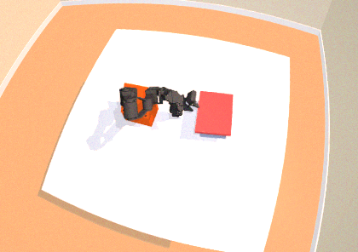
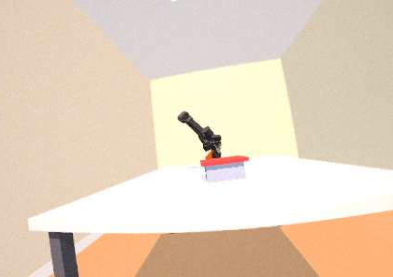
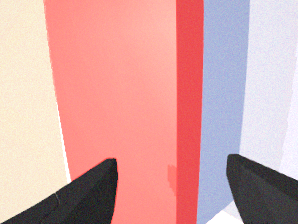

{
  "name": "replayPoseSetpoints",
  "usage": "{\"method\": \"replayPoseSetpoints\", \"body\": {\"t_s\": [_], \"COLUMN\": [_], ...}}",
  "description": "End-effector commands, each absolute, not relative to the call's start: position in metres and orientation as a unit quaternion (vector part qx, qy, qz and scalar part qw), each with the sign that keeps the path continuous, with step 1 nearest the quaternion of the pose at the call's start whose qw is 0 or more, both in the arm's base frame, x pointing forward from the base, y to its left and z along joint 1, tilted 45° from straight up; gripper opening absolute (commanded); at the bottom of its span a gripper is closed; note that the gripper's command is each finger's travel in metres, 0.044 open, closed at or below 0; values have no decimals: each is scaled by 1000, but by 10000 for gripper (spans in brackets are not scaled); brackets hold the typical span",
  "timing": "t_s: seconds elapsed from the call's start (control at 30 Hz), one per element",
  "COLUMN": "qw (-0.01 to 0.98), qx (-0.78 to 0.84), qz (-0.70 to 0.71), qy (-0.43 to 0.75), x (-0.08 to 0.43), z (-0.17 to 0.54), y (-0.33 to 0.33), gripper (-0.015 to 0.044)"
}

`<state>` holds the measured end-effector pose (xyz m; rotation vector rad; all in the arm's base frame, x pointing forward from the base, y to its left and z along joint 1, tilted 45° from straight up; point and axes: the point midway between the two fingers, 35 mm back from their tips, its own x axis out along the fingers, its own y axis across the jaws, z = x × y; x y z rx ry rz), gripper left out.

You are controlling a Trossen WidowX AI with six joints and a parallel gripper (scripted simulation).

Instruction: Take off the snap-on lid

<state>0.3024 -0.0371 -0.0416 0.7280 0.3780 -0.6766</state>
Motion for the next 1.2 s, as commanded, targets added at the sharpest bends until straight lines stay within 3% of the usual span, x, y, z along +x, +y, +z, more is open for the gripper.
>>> {"method": "replayPoseSetpoints", "body": {"t_s": [0.0, 0.47, 0.6, 0.9, 1.0, 1.17], "qw": [863, 864, 864, 864, 864, 863], "qx": [346, 346, 346, 346, 346, 347], "qz": [-321, -320, -320, -320, -320, -321], "qy": [181, 179, 179, 179, 179, 177], "x": [308, 321, 321, 321, 321, 321], "z": [-47, -58, -58, -58, -58, -57], "y": [-40, -51, -51, -51, -51, -51], "gripper": [235, 235, 130, 70, 0, 0]}}
